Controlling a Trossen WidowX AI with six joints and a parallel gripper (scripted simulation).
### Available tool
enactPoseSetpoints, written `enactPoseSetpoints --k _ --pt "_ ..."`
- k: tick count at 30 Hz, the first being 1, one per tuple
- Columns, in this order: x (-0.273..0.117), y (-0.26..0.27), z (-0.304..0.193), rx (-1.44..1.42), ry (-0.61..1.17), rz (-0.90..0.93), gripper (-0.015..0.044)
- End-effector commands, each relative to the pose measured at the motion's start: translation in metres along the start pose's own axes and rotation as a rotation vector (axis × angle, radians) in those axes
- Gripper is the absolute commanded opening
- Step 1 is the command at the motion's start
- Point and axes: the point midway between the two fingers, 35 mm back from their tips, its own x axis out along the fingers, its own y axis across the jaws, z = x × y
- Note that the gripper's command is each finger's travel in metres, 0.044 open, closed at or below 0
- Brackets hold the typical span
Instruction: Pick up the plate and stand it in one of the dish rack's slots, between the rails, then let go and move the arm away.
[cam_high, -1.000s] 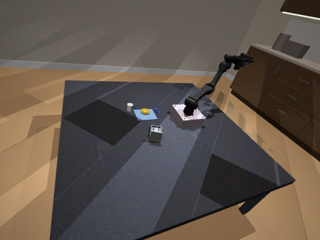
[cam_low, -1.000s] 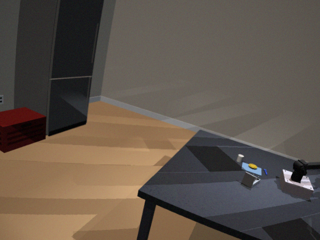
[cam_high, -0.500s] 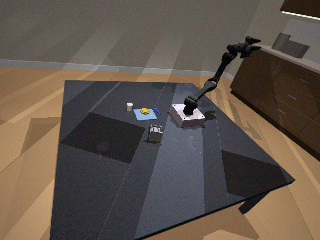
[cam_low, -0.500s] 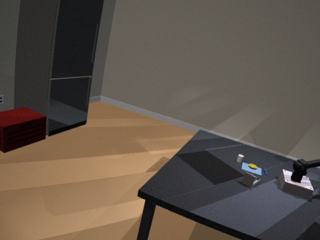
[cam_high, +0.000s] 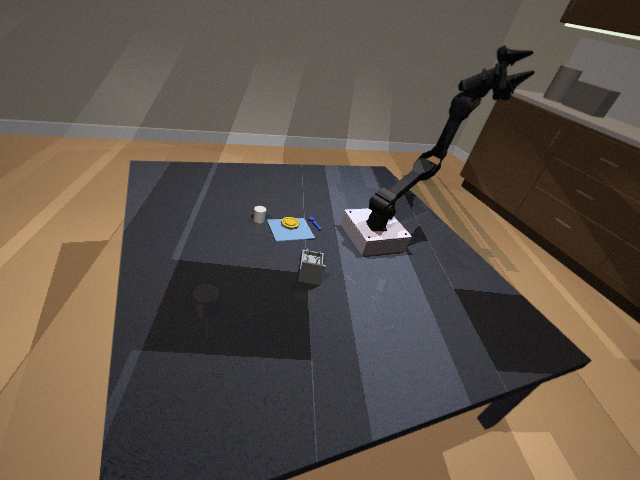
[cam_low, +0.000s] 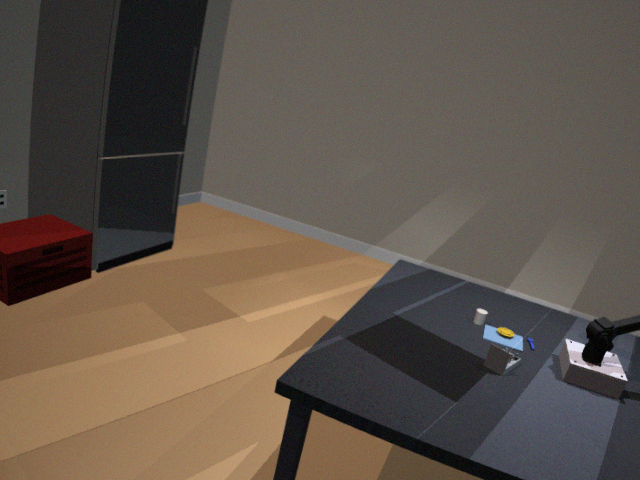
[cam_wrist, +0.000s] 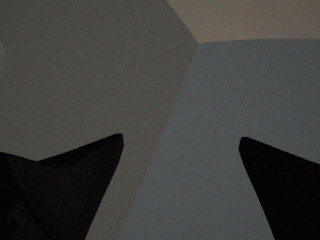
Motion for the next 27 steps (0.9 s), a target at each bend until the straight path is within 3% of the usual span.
enactPoseSetpoints --k 1,11,16,27 --pt "0.016 0.021 -0.057 0.097 0.117 0.026 0.0400" --pt "0.023 0.063 -0.173 0.237 0.344 0.042 0.0400" --pt "0.020 0.082 -0.207 0.295 0.454 0.041 0.0400" --pt "-0.010 0.144 -0.317 0.459 0.738 0.058 0.0400"
